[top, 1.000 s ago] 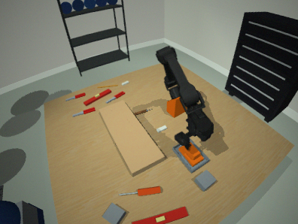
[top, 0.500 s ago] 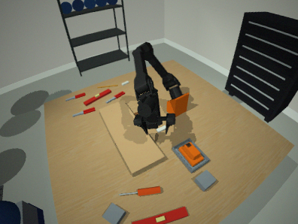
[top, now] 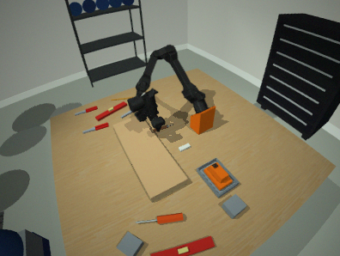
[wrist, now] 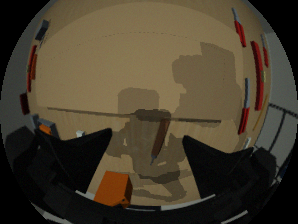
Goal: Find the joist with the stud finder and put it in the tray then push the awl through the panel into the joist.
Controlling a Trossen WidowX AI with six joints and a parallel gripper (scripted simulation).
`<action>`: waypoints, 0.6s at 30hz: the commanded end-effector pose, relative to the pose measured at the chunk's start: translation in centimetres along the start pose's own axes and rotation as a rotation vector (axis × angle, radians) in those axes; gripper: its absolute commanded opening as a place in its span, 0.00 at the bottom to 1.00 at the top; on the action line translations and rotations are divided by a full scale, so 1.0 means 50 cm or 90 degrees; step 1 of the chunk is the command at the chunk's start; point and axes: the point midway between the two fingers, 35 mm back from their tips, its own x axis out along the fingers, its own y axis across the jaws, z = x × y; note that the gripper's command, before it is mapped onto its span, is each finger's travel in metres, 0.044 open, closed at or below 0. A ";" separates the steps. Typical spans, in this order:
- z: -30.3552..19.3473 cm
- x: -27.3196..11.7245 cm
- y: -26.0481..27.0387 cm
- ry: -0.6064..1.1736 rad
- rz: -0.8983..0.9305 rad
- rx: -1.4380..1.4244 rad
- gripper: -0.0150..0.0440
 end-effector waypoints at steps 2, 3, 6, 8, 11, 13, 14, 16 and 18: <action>-0.030 0.011 -0.040 0.015 -0.021 0.056 1.00; -0.030 0.011 -0.040 0.015 -0.021 0.056 1.00; -0.030 0.011 -0.040 0.015 -0.021 0.056 1.00; -0.033 0.011 -0.041 0.015 -0.021 0.056 1.00; -0.039 0.011 -0.045 0.015 -0.021 0.055 1.00; -0.043 0.011 -0.047 0.015 -0.021 0.055 1.00; -0.045 0.012 -0.048 0.015 -0.021 0.055 1.00; -0.048 0.012 -0.050 0.015 -0.022 0.055 1.00; -0.050 0.012 -0.051 0.015 -0.022 0.055 1.00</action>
